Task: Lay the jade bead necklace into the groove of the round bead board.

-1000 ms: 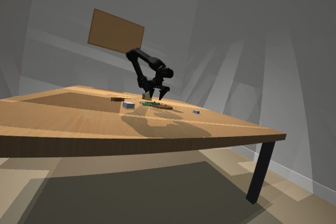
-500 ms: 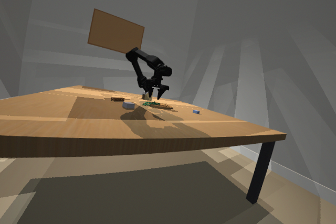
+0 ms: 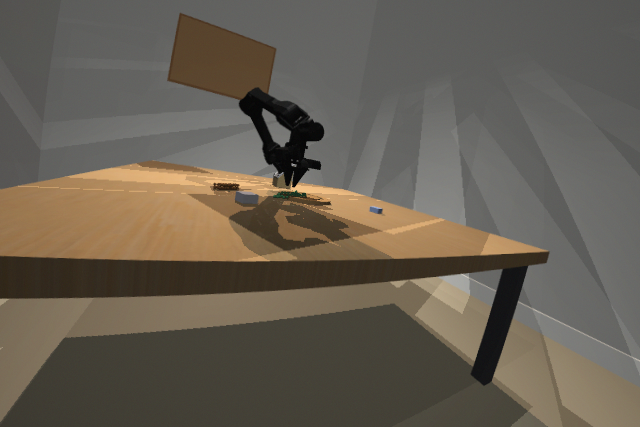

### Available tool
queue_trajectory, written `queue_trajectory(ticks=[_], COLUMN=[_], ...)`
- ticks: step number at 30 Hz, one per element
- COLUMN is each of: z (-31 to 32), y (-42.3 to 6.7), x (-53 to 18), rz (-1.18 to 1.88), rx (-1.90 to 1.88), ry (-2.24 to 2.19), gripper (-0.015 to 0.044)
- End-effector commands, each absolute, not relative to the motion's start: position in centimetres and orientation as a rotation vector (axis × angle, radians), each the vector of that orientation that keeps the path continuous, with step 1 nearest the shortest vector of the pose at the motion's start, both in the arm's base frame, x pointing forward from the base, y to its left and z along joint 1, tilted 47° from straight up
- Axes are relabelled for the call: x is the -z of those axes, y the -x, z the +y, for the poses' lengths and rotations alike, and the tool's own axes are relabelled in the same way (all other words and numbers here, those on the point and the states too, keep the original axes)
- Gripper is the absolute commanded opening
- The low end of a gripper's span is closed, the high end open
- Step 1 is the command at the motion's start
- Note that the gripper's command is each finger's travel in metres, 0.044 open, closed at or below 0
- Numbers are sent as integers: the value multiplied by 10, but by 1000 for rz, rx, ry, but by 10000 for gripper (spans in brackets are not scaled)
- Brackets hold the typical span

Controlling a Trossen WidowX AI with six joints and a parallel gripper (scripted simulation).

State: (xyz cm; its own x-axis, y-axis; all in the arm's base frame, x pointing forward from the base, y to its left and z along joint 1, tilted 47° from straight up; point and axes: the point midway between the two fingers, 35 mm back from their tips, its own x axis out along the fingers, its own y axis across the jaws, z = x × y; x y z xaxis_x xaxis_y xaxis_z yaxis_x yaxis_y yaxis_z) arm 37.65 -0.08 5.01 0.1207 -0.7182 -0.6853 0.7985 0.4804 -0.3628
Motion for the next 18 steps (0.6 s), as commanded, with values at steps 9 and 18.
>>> queue_trajectory(ticks=[9,18], z=[-7,-18], y=[-377,-379], x=[-44,-34], rz=[935,937], rx=[1108,1110], ry=[-97,-89], gripper=[120,120])
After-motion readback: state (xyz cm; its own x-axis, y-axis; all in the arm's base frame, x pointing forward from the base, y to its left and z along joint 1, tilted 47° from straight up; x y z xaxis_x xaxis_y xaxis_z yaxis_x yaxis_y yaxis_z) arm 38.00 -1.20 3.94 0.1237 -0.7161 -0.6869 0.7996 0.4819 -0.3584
